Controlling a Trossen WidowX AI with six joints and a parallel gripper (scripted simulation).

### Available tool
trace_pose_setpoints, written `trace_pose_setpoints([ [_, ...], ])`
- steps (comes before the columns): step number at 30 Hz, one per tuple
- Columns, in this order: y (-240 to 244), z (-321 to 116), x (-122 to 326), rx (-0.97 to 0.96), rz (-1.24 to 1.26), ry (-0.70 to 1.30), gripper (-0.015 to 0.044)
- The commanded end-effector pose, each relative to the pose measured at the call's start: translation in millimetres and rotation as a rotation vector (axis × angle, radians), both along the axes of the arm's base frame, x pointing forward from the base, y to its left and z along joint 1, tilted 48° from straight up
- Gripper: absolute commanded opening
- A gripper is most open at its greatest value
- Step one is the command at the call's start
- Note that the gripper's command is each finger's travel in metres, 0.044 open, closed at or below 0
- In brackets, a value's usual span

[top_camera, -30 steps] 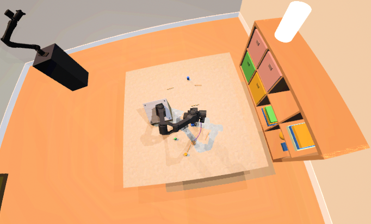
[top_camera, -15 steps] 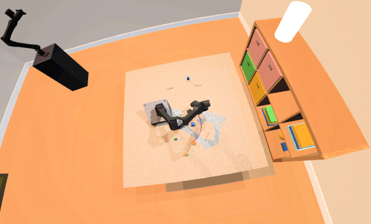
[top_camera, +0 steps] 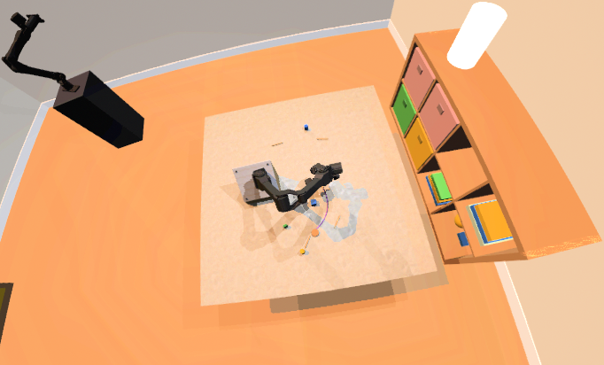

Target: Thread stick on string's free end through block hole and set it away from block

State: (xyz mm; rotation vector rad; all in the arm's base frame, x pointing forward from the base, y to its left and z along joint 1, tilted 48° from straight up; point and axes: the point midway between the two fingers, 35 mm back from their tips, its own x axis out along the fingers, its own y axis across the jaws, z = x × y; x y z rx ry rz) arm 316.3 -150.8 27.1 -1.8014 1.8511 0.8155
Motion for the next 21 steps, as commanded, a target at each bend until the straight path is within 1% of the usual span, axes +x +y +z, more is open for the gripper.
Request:
trace_pose_setpoints([
  [1, 0, 1, 1, -0.004, 0.003, 0.0, 0.0125],
  [9, -1, 0, 1, -0.003, 0.003, 0.0, 0.0125],
  [21, -15, -13, 1, -0.002, 0.003, 0.0, 0.0125],
])
